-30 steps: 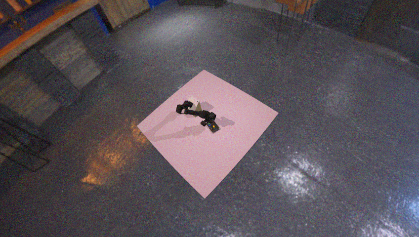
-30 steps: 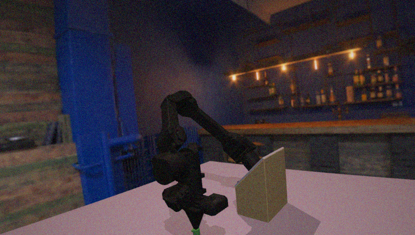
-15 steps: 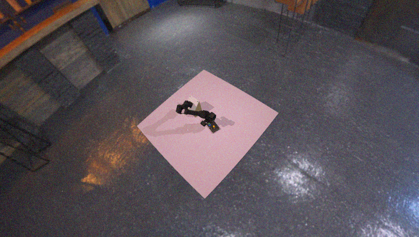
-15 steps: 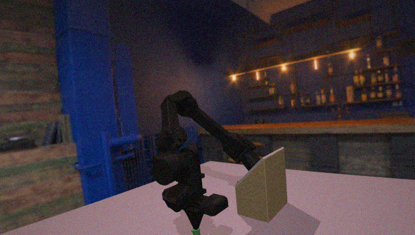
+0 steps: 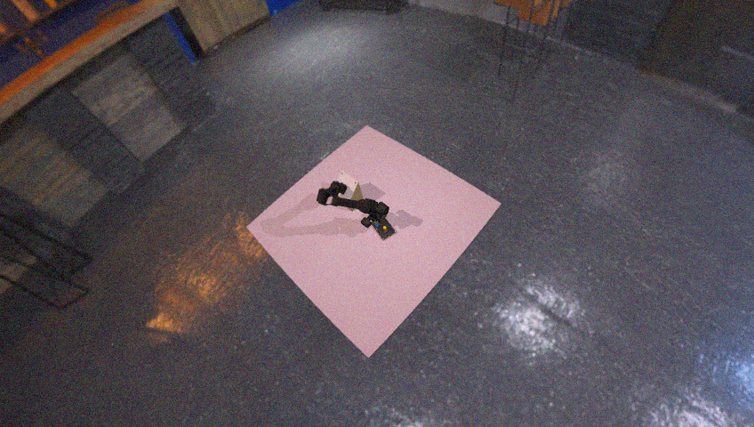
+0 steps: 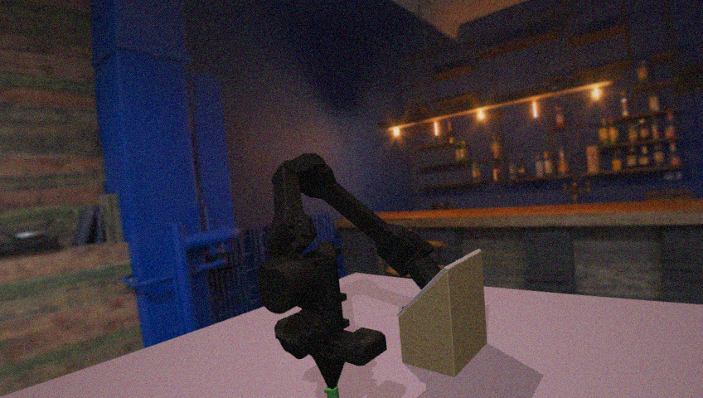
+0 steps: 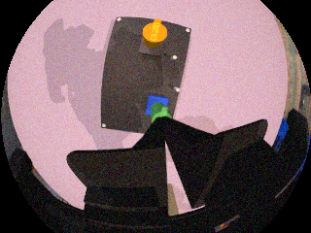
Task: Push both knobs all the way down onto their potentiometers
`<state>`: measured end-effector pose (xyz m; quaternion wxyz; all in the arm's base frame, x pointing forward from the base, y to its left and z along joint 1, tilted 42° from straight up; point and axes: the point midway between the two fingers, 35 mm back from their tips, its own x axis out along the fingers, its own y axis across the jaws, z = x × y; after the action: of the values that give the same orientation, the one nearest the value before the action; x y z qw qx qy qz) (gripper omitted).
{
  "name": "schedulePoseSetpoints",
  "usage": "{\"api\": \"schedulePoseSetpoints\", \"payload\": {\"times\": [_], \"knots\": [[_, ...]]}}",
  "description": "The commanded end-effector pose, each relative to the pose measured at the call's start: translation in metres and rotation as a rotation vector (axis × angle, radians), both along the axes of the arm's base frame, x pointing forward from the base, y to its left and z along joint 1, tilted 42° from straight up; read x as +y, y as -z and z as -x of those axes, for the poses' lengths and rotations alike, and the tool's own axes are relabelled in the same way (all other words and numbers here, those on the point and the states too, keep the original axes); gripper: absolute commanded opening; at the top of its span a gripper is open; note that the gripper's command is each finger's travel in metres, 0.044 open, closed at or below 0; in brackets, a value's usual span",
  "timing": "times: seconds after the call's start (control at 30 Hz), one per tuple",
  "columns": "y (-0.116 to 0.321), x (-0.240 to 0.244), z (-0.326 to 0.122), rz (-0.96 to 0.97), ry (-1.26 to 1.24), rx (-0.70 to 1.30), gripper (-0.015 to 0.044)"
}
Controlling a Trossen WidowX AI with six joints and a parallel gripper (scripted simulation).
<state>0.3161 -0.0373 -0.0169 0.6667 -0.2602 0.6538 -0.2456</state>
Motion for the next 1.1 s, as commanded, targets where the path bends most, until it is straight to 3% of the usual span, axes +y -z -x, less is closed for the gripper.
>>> {"api": "schedulePoseSetpoints", "payload": {"times": [0.0,0.27,0.53,0.8,1.07], "knots": [[-0.003,0.001,-0.001,0.002,0.008,-0.004,0.0000],[-0.012,0.010,0.000,0.002,0.008,-0.004,0.0000],[-0.008,0.007,0.000,0.004,0.005,0.001,0.0210],[-0.005,0.029,-0.018,-0.069,-0.114,0.043,0.0000],[-0.008,0.030,-0.023,-0.050,-0.321,0.223,0.0000]]}}
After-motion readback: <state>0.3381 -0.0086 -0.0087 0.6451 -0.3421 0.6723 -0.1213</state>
